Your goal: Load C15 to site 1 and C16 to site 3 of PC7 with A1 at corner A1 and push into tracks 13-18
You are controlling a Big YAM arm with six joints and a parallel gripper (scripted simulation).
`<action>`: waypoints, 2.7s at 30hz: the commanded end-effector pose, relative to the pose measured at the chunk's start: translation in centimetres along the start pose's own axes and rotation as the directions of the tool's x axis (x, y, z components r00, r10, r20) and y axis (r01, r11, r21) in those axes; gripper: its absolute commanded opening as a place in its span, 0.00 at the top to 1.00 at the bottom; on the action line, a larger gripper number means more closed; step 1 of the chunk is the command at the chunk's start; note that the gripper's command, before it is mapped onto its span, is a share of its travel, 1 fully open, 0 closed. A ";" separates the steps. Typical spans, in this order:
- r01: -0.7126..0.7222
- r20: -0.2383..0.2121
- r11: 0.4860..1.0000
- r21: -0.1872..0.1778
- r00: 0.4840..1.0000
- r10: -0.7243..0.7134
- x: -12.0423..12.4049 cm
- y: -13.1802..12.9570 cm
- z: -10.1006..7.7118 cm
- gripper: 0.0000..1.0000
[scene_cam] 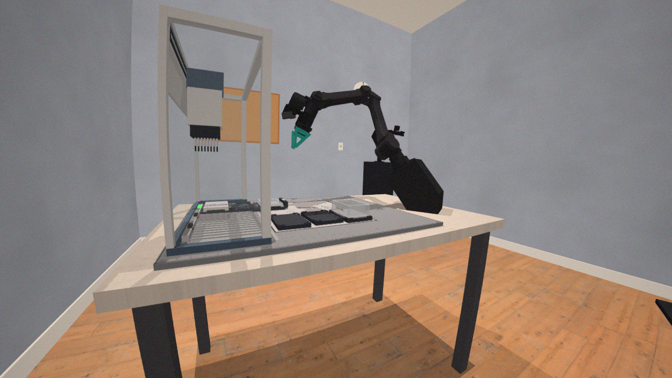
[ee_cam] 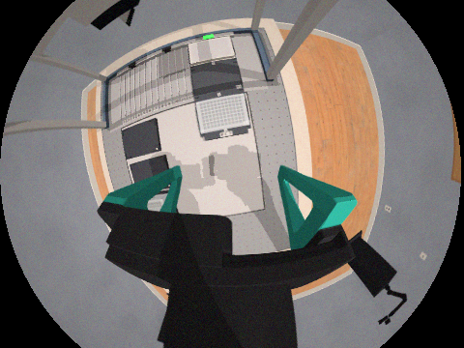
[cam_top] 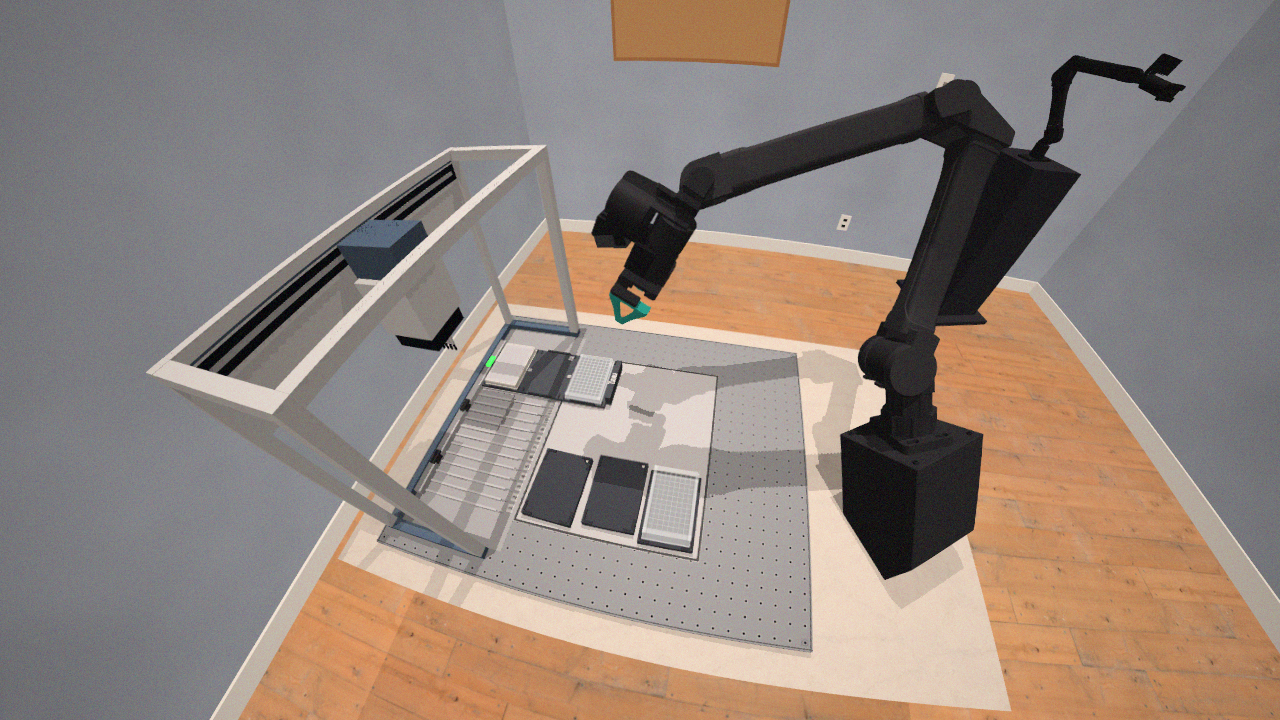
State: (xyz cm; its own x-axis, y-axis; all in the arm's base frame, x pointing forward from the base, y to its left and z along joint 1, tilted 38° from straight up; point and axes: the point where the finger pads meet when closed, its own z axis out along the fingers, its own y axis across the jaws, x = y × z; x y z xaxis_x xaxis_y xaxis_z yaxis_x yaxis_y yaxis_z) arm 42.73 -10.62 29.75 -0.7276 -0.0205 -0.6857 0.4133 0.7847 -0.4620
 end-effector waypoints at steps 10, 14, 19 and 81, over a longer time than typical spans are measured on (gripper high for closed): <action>0.005 0.310 1.000 -0.002 0.951 -0.004 -1.9 -0.8 -1.9 0.00; 0.002 0.407 1.000 0.004 0.913 -0.003 -1.9 -1.1 -1.8 0.00; 0.002 0.526 1.000 0.006 0.851 -0.005 -1.8 -1.1 -1.9 0.00; 0.023 0.625 1.000 -0.013 0.781 -0.010 -20.2 5.2 4.6 0.00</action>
State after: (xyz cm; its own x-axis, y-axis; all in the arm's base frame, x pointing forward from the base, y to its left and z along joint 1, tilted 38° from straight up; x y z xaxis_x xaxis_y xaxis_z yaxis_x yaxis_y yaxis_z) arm 60.37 -10.66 35.96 -0.2681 -0.3922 -0.8800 0.3973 0.7871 -0.4718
